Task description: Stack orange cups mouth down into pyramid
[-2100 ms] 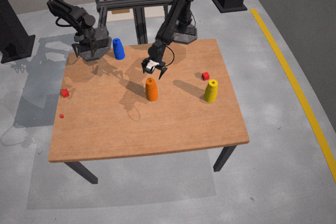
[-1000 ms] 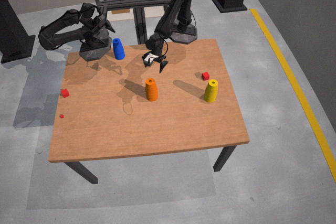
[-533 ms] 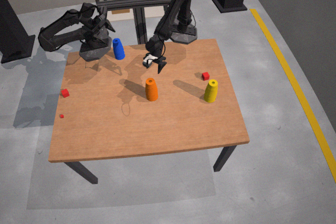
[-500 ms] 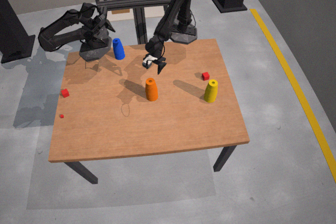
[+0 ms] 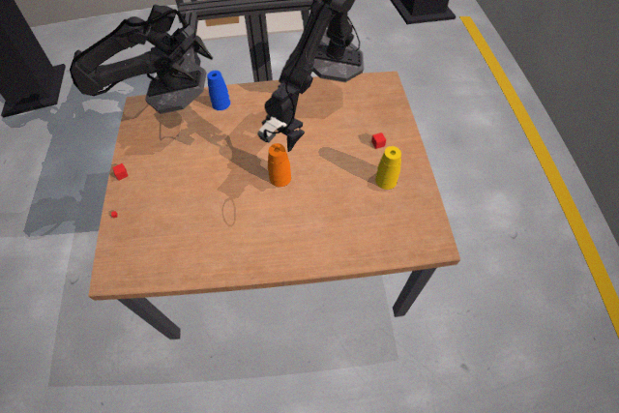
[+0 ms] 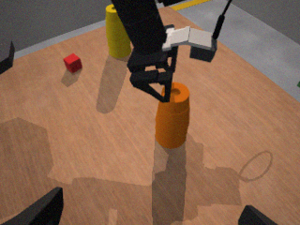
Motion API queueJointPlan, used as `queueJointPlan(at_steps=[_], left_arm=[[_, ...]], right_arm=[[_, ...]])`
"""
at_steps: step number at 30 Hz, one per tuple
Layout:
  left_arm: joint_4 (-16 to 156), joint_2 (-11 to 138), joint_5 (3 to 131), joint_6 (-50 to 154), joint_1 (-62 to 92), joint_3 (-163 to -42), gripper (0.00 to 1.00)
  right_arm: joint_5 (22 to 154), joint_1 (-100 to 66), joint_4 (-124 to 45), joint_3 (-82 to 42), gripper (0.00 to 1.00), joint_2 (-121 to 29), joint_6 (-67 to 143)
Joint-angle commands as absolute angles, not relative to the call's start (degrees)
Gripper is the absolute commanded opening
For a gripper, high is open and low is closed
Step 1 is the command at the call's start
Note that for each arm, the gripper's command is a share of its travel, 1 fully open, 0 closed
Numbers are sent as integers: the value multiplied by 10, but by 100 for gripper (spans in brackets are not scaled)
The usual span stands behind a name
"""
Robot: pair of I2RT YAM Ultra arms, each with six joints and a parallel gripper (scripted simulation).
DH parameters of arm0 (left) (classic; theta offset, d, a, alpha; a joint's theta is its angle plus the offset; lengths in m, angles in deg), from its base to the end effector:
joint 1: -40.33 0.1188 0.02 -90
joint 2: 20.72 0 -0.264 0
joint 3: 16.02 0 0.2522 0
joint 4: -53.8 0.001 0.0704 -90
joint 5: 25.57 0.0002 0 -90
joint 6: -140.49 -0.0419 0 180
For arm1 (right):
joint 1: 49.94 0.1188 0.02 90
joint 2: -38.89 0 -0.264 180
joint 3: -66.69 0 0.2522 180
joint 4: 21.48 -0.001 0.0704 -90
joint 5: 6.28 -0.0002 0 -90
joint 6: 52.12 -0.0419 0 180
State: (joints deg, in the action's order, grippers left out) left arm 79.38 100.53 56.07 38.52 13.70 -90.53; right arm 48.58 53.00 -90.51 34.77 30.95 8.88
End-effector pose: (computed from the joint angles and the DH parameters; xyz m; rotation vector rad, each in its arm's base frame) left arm 0.3282 -0.1566 0.0542 0.8998 2.6661 0.1481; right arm 0.0085 0.0663 0.1836 -1.1054 1.9532 0.5539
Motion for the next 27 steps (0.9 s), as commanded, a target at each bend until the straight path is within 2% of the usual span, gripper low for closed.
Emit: queueJointPlan(at_steps=[1, 27], left_arm=[[809, 1013, 570, 380, 129, -931, 82], [746, 1085, 572, 369, 142, -956, 82]], right_arm=[[479, 535, -904, 349, 100, 313, 87], [479, 535, -904, 349, 100, 313, 87]])
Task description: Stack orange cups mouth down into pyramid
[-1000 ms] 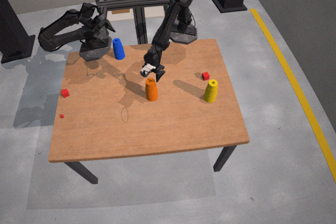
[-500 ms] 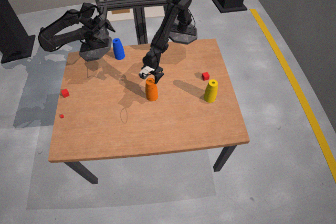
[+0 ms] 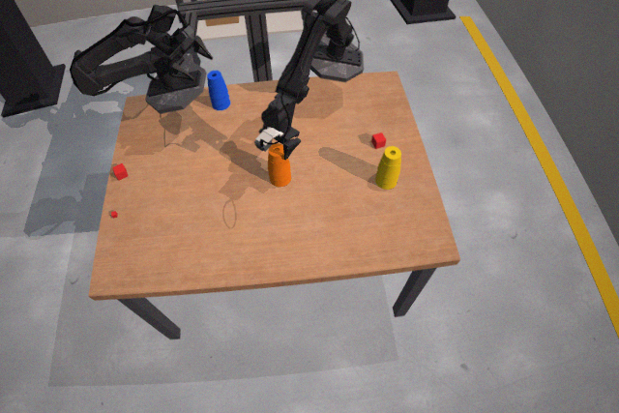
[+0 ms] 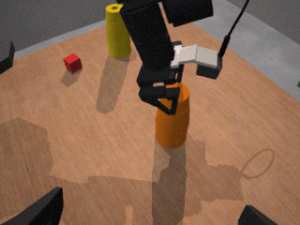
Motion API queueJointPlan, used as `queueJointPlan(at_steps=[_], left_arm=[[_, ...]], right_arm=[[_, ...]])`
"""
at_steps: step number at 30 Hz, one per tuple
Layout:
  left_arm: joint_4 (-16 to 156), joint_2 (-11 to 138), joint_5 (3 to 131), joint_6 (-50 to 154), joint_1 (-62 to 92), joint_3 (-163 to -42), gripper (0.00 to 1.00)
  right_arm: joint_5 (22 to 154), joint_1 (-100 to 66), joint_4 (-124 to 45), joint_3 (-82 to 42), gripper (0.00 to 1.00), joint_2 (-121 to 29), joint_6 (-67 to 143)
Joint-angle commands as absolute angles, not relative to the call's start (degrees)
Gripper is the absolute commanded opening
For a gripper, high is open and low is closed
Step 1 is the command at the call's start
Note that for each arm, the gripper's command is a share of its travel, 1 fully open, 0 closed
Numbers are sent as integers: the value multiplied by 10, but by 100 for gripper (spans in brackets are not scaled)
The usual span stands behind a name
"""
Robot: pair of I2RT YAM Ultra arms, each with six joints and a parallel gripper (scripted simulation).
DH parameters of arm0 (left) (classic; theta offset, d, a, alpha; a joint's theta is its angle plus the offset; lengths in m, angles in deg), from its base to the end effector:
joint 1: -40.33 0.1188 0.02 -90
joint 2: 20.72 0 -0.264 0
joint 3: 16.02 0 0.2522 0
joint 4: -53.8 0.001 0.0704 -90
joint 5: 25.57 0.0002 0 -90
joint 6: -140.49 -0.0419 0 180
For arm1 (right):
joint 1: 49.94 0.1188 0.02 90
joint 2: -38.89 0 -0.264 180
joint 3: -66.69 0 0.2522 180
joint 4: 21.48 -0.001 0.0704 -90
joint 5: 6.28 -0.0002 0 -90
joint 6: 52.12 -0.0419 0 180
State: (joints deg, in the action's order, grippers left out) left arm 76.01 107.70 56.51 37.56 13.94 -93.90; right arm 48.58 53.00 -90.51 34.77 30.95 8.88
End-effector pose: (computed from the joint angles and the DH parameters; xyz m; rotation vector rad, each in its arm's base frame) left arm 0.3410 -0.1616 0.0240 0.9220 2.6687 0.1439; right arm 0.0085 0.0663 0.1836 -1.1054 1.9532 0.5539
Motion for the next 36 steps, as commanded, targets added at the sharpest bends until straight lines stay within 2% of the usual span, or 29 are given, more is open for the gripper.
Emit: queueJointPlan(at_steps=[1, 12, 13, 15, 16, 18, 19, 23, 24, 26, 35, 36], left_arm=[[744, 1088, 572, 369, 142, -957, 82], [749, 1088, 573, 369, 141, -958, 82], [749, 1088, 573, 369, 141, -958, 78], [751, 1086, 568, 373, 140, -952, 78], [751, 1086, 568, 373, 140, -952, 74], [743, 1082, 568, 373, 140, -949, 74], [745, 1082, 568, 373, 140, -949, 69], [746, 1082, 568, 373, 140, -949, 69], [740, 1077, 573, 373, 140, -952, 65], [743, 1077, 573, 373, 140, -952, 65], [738, 1075, 573, 373, 140, -934, 52], [738, 1075, 573, 373, 140, -934, 41]], right_arm=[[479, 535, -904, 349, 100, 313, 87], [479, 535, -904, 349, 100, 313, 87], [479, 535, -904, 349, 100, 313, 87], [479, 535, -904, 349, 100, 313, 87], [479, 535, -904, 349, 100, 313, 87], [479, 535, -904, 349, 100, 313, 87], [479, 535, -904, 349, 100, 313, 87], [479, 535, -904, 349, 100, 313, 87], [479, 535, -904, 349, 100, 313, 87], [479, 535, -904, 349, 100, 313, 87], [479, 535, -904, 349, 100, 313, 87], [479, 535, -904, 349, 100, 313, 87]])
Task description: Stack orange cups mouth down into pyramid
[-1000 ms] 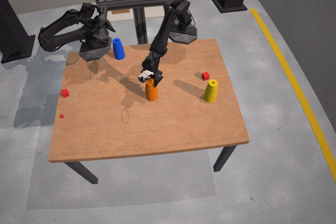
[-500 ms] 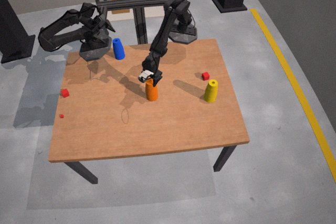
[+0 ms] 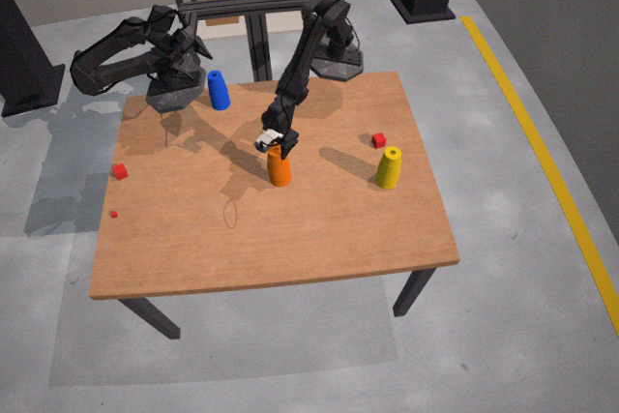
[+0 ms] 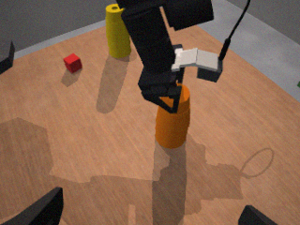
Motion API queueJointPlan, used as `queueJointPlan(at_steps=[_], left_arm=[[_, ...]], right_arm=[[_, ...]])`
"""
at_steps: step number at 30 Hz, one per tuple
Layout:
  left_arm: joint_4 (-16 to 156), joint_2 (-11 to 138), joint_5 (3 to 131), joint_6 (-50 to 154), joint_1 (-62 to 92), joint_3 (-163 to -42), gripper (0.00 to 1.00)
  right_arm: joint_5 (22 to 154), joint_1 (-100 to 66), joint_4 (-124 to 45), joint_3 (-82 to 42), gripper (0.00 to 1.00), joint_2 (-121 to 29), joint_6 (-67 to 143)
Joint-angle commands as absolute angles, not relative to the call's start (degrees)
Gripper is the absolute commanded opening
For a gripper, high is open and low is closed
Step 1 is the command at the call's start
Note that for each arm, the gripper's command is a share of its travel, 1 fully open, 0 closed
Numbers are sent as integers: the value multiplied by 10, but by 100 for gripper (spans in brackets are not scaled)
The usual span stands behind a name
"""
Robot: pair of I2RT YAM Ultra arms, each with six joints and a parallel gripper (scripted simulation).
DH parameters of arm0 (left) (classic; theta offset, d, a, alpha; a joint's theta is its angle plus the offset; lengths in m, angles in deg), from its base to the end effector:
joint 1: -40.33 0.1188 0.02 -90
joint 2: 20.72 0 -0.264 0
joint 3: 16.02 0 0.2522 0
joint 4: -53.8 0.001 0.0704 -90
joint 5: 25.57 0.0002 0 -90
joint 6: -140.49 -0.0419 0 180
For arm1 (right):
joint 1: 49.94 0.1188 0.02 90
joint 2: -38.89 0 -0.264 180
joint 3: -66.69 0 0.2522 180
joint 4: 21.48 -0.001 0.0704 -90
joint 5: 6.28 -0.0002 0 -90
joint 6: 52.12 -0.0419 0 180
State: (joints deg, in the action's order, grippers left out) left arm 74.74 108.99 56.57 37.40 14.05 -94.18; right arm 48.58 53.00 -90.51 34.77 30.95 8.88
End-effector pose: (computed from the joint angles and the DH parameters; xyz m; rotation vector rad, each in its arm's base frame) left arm 0.3428 -0.1618 0.0176 0.9216 2.6645 0.1425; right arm 0.0085 0.0663 0.1836 -1.1054 1.9532 0.5539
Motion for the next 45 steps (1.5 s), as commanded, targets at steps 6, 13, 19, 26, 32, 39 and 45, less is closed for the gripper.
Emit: queueJointPlan(at_steps=[6, 13, 19, 26, 32, 39, 45], left_arm=[[736, 1074, 573, 373, 139, -931, 0], [767, 1060, 567, 379, 133, -940, 0], [796, 1035, 564, 384, 128, -951, 0], [829, 1010, 560, 389, 123, -958, 0], [871, 981, 558, 396, 117, -971, 0], [907, 961, 557, 401, 111, -986, 0], [938, 945, 555, 405, 107, -1000, 0]], right_arm=[[479, 535, -904, 349, 100, 313, 87], [479, 535, -904, 349, 100, 313, 87], [479, 535, -904, 349, 100, 313, 87], [479, 535, -904, 349, 100, 313, 87], [479, 535, -904, 349, 100, 313, 87], [479, 535, -904, 349, 100, 313, 87], [479, 535, -904, 349, 100, 313, 87]])
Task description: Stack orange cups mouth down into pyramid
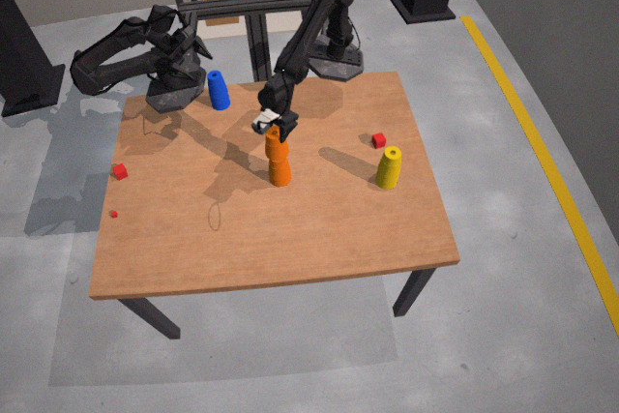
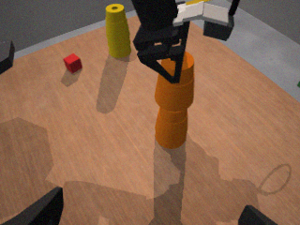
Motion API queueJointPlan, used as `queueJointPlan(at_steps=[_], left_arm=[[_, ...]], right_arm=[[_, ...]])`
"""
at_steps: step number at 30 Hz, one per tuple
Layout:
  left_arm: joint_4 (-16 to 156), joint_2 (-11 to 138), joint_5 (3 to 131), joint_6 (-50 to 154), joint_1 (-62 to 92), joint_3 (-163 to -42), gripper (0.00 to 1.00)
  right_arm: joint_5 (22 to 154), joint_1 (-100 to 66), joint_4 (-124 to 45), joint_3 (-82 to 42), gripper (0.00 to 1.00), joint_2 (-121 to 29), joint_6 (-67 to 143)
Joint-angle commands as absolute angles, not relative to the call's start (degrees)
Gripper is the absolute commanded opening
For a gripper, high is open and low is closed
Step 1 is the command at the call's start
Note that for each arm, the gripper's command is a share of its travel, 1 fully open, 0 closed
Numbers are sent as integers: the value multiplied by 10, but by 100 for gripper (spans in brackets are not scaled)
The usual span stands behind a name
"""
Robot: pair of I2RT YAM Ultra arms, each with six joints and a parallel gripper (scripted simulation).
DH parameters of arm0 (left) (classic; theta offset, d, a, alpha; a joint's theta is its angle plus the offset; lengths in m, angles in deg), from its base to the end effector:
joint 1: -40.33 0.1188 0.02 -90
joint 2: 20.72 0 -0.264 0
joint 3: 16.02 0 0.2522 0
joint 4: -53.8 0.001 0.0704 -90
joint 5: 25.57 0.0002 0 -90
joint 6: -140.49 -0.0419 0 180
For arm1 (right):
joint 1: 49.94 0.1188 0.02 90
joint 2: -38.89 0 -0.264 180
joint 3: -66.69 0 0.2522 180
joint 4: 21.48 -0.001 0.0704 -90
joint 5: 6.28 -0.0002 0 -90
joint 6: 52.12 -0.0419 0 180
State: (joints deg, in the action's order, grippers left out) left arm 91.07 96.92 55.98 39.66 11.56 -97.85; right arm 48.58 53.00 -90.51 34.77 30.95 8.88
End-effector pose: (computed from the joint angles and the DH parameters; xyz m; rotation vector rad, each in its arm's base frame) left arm 0.3360 -0.1763 0.0980 0.9274 2.6676 0.1406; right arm 0.0085 0.0663 0.1836 -1.1054 1.9532 0.5539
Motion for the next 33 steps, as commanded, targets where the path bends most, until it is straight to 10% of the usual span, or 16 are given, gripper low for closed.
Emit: queueJointPlan(at_steps=[1, 33], left_arm=[[942, 943, 555, 406, 106, -1001, 0], [853, 795, 556, 405, 103, -769, 0]], right_arm=[[479, 535, -904, 349, 100, 313, 87], [479, 535, -904, 349, 100, 313, 87]])
